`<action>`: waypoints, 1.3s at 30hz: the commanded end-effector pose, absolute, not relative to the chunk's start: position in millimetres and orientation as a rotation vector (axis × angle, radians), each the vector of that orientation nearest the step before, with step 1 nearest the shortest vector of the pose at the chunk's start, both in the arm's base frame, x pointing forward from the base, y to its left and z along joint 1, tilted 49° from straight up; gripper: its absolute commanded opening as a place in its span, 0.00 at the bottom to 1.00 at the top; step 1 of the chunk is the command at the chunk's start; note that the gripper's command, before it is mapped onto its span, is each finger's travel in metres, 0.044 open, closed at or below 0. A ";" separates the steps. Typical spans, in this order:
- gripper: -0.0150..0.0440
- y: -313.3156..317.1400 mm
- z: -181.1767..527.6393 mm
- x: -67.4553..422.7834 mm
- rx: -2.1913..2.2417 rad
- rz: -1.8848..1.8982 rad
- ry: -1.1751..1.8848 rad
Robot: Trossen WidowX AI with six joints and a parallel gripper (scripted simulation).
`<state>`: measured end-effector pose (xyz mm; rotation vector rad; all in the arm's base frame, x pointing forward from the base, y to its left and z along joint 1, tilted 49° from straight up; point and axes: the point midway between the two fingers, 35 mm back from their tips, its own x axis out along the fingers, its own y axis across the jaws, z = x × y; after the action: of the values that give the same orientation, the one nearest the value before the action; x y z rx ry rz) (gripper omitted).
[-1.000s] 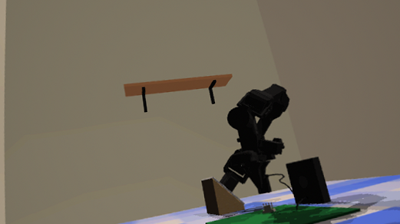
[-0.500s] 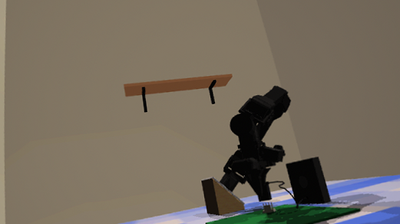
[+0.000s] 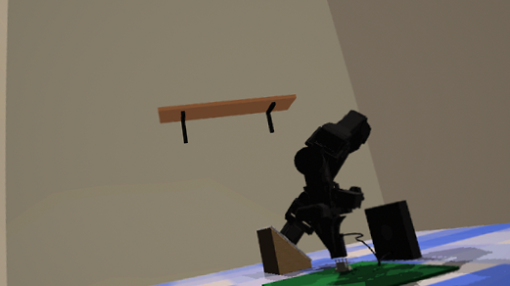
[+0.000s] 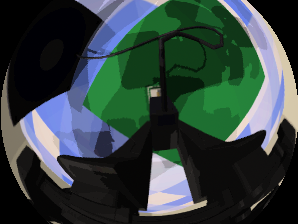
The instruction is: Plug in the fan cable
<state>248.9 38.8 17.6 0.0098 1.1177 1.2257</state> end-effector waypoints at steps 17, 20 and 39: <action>0.25 40.8 19.4 253.1 0.017 1.220 1.115; 0.25 41.2 19.0 253.0 0.017 1.220 1.115; 0.25 43.4 16.1 250.3 0.020 1.218 1.117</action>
<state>250.5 42.3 16.2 0.0113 1.1186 1.2222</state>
